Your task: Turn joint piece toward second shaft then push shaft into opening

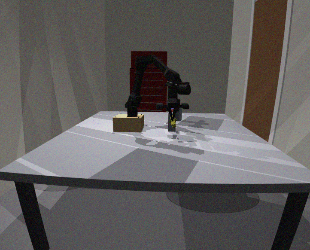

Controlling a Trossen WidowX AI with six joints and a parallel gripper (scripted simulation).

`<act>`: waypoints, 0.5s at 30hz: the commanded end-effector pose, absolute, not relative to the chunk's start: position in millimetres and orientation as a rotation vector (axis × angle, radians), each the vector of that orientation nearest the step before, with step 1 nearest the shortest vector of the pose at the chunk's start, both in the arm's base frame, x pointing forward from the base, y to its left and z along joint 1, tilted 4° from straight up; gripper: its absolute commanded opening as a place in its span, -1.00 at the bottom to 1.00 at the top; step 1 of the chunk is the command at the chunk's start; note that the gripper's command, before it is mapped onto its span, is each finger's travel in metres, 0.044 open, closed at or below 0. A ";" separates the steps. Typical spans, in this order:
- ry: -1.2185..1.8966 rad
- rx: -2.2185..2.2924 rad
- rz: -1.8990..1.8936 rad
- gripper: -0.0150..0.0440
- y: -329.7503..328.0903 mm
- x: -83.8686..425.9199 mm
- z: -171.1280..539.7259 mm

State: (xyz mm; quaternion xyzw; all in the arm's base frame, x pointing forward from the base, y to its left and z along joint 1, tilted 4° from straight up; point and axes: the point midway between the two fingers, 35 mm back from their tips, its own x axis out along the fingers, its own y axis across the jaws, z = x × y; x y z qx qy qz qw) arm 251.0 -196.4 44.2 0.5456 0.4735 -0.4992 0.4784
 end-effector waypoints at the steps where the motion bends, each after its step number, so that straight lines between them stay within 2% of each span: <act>1: 1.169 1.336 -1.228 -0.49 -195.3 249.4 40.3; 15: 1.173 1.337 -1.231 -0.49 -195.3 249.3 39.6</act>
